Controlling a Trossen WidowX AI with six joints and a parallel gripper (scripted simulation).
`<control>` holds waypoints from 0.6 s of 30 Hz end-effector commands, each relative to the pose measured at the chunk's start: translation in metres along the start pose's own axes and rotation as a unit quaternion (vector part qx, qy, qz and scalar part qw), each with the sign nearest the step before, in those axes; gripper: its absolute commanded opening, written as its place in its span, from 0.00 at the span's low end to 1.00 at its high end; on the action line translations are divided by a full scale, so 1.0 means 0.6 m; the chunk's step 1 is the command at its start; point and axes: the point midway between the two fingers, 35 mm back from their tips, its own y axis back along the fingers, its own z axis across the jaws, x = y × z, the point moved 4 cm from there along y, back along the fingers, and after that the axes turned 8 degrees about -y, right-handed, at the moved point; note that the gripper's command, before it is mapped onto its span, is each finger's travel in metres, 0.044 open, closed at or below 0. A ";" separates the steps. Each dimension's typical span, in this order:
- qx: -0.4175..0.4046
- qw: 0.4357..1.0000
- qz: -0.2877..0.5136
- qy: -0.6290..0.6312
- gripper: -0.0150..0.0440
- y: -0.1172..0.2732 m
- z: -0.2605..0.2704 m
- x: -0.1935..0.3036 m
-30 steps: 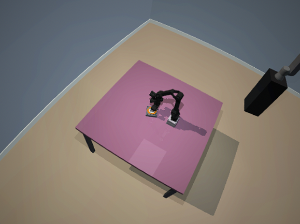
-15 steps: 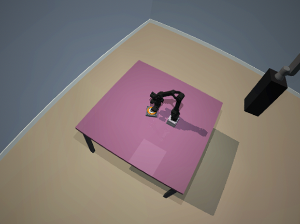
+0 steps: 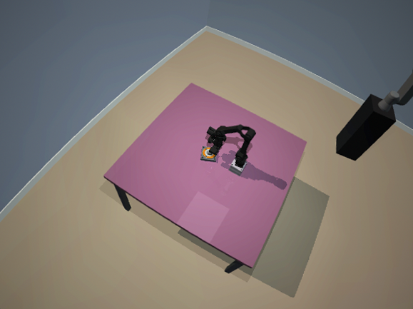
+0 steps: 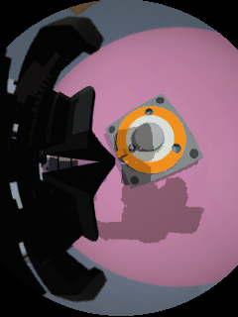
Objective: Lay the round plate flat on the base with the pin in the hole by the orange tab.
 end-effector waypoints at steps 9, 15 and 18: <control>0.000 1.000 -0.008 -0.002 0.25 0.036 -0.001 0.000; 0.000 1.000 -0.008 -0.002 0.25 0.036 -0.001 0.000; 0.000 1.000 -0.008 -0.002 0.25 0.036 -0.001 0.000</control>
